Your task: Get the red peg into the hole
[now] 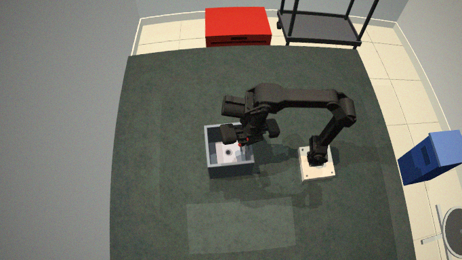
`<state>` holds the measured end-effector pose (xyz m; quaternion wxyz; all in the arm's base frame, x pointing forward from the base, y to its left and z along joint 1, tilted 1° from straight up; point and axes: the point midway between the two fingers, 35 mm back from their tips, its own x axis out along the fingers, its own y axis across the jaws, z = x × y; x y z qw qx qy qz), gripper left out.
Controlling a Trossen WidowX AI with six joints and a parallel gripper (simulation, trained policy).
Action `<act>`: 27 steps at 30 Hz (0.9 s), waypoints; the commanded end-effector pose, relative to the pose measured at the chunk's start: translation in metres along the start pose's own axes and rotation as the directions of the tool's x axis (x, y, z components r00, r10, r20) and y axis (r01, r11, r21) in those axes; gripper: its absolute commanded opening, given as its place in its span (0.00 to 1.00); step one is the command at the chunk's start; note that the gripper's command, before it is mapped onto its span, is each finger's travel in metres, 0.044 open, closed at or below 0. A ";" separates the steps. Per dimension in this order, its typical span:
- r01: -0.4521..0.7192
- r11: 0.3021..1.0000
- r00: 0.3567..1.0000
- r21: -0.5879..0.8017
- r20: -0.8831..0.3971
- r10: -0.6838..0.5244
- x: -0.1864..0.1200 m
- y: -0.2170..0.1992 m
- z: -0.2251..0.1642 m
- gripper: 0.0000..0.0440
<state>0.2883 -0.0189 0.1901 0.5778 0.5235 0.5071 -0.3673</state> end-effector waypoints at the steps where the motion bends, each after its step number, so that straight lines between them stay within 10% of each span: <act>1: 0.005 1.000 1.000 -0.001 -0.008 -0.005 0.006 0.003 0.007 0.00; 27: 0.054 0.996 0.994 -0.075 -0.094 -0.061 0.085 0.020 0.026 0.00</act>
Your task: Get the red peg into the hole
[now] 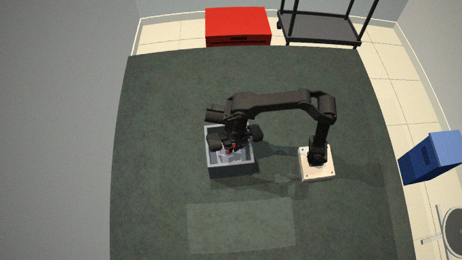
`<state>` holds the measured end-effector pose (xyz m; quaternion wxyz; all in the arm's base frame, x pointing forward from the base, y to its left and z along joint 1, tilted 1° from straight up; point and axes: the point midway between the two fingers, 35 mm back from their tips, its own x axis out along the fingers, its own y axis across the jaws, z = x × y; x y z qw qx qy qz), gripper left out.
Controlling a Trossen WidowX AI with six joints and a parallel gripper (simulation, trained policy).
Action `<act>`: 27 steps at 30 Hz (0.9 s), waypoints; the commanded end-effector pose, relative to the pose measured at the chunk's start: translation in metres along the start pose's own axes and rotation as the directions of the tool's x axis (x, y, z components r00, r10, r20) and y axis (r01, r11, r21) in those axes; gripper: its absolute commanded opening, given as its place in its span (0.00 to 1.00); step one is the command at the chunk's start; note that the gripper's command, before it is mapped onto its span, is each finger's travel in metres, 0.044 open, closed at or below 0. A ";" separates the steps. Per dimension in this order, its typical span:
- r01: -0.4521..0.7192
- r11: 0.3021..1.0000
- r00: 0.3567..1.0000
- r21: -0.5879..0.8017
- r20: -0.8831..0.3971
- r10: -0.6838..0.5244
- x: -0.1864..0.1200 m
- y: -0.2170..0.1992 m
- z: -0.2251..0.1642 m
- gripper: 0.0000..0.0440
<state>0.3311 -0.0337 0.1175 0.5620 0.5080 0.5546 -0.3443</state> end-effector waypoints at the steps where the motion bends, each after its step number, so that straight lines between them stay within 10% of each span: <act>1: 0.011 1.000 1.000 -0.017 -0.014 -0.011 0.011 0.000 0.000 0.00; 12: 0.052 0.997 0.998 -0.065 -0.023 -0.053 0.026 0.002 0.000 0.25; 27: -0.042 0.998 0.994 -0.055 -0.098 0.036 -0.008 0.020 0.006 0.34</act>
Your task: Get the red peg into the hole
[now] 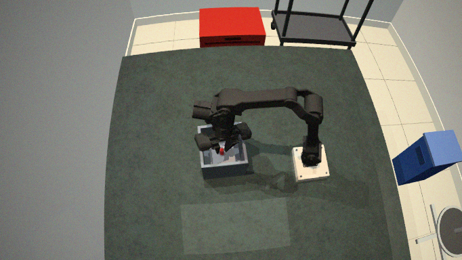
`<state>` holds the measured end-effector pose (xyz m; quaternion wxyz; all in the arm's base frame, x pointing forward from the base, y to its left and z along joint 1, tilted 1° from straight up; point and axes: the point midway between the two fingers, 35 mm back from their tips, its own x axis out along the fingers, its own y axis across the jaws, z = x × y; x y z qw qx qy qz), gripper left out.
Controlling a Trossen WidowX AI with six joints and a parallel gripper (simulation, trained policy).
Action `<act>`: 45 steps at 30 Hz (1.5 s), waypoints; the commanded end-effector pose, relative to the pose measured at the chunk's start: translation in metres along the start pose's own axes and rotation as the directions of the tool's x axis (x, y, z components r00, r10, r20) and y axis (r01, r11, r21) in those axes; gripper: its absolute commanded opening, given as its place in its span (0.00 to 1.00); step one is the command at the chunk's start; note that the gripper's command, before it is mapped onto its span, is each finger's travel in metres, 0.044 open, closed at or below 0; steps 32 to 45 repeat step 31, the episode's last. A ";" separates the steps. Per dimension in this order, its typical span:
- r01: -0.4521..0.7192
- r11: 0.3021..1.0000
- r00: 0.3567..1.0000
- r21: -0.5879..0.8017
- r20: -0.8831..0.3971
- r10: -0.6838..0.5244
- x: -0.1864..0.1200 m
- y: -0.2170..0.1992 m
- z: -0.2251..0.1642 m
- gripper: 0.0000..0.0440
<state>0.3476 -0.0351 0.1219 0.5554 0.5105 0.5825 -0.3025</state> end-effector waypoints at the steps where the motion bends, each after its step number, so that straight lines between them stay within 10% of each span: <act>1: -0.033 0.999 0.999 -0.001 -0.022 0.032 -0.008 0.005 0.000 0.35; 12: -0.108 0.994 0.990 0.010 -0.091 0.109 -0.026 0.017 0.003 0.50; 45: -0.189 0.981 0.975 -0.035 -0.129 0.183 -0.037 0.034 0.022 0.47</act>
